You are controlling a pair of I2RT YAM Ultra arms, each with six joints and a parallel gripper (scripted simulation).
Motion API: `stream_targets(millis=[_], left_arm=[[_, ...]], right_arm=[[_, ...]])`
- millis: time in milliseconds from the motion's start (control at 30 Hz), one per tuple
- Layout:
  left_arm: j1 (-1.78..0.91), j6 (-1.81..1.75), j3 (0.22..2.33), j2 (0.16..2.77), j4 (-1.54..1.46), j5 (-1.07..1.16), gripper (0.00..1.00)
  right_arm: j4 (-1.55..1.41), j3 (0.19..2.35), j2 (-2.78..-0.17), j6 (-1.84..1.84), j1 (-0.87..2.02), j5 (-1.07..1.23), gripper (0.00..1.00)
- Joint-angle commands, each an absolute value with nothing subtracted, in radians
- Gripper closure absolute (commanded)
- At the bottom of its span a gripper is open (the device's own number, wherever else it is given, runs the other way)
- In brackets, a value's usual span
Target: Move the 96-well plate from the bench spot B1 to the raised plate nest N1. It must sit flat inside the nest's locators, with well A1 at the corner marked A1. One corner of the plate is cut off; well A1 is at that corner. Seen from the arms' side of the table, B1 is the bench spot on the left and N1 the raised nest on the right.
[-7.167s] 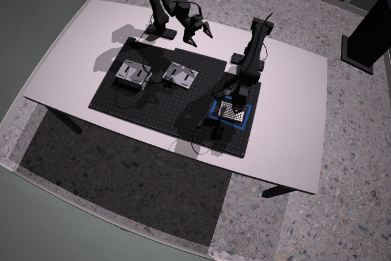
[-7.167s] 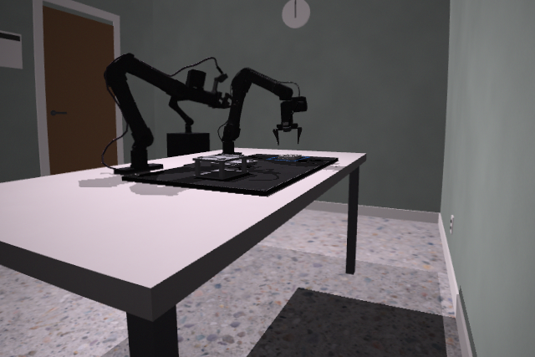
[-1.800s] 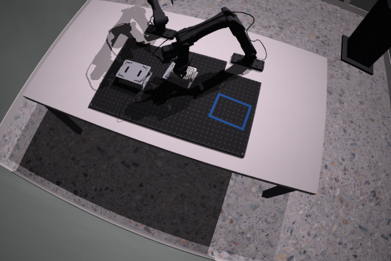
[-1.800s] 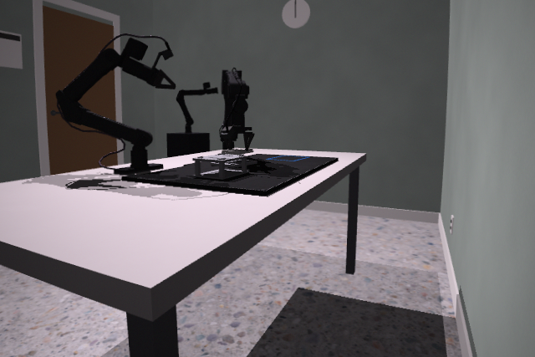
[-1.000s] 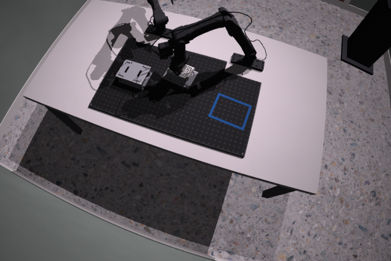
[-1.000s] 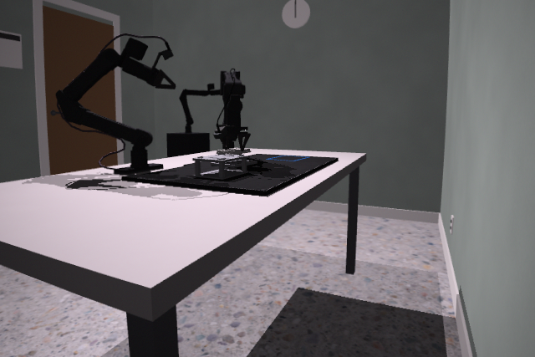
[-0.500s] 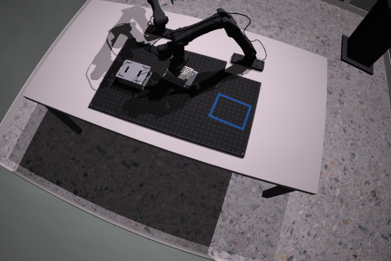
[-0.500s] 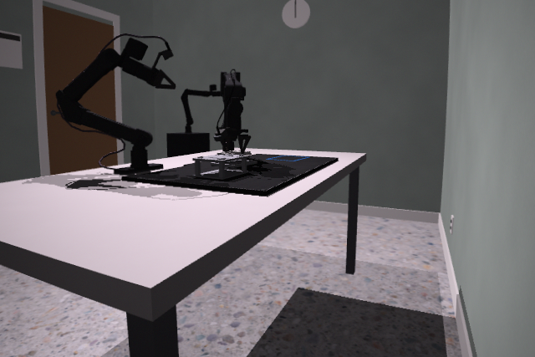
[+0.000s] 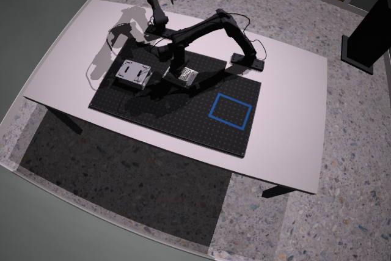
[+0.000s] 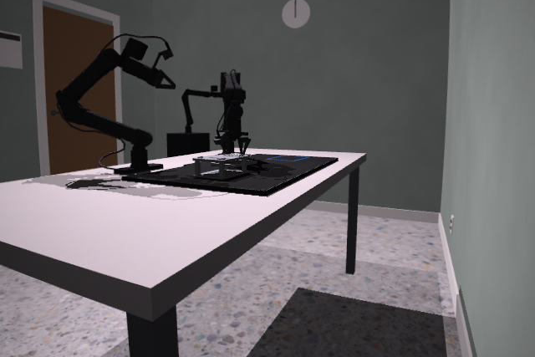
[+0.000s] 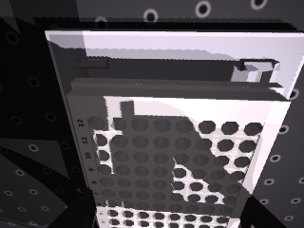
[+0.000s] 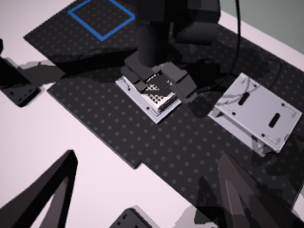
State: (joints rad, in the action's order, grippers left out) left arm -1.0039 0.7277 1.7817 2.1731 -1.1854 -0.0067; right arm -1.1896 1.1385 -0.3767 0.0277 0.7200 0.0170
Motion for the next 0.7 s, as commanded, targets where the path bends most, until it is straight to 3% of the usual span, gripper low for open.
stream_targets(millis=[0,667], left_arm=[[-0.999,0.722,1.754,2.143,-1.123,0.006,0.22],[-1.001,0.720,1.706,2.156,-1.095,0.000,0.22]], right_arm=[[-1.200,1.156,-0.380,0.027,0.713,0.024,0.00],[-1.200,1.156,-0.380,0.027,0.713,0.024,0.00]])
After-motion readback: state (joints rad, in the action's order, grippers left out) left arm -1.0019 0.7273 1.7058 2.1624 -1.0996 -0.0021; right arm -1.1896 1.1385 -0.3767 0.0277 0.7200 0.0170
